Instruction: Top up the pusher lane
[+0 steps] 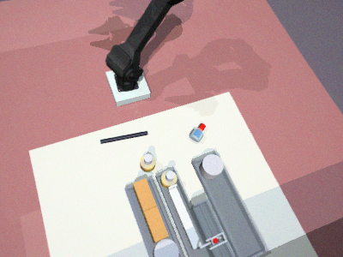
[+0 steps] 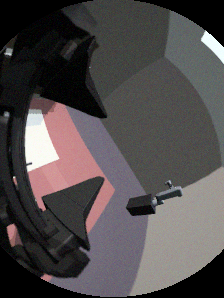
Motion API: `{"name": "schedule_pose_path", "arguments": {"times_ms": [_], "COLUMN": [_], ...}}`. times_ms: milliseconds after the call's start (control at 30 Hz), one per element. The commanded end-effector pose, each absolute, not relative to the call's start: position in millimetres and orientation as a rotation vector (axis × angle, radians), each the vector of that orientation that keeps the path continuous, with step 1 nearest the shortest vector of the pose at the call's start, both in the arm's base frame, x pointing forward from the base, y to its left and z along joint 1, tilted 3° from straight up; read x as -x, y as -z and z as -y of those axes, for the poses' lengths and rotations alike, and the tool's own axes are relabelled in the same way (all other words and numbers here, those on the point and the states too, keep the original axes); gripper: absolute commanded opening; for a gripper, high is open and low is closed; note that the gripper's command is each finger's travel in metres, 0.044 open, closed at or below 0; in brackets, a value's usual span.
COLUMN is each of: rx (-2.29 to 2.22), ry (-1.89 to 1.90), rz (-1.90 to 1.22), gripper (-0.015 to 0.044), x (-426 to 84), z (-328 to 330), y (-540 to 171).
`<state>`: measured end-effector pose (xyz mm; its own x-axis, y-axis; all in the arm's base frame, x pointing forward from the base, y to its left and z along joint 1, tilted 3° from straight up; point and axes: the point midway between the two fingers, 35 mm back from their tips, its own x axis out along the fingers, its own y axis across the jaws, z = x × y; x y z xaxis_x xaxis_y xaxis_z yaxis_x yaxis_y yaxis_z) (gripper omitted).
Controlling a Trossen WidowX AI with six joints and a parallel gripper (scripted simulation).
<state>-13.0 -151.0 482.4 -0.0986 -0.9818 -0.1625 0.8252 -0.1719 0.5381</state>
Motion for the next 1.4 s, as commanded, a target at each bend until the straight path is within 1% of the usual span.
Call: {"name": "schedule_pose_path", "arguments": {"times_ms": [0, 33, 200, 367, 567, 767, 933, 1100, 1367], "rx": [-0.57, -0.569, -0.546, -0.486, -0.375, -0.234, -0.104, 0.014, 0.028], "ry": [1.657, 1.642, 1.464, 1.236, 0.913, 0.558, 0.248, -0.055, -0.093], "rz": [0.35, 0.312, -0.043, -0.384, -0.755, -1.075, -1.307, -1.506, -1.53], "gripper": [0.0426, 0.044, 0.044, 0.044, 0.044, 0.044, 0.044, 0.044, 0.044], "x": [11, 5, -60, -130, -204, -258, -281, -280, -278], "z": [153, 157, 192, 202, 180, 130, 74, 18, 10], "y": [-481, -477, -435, -382, -311, -238, -179, -126, -115]}}
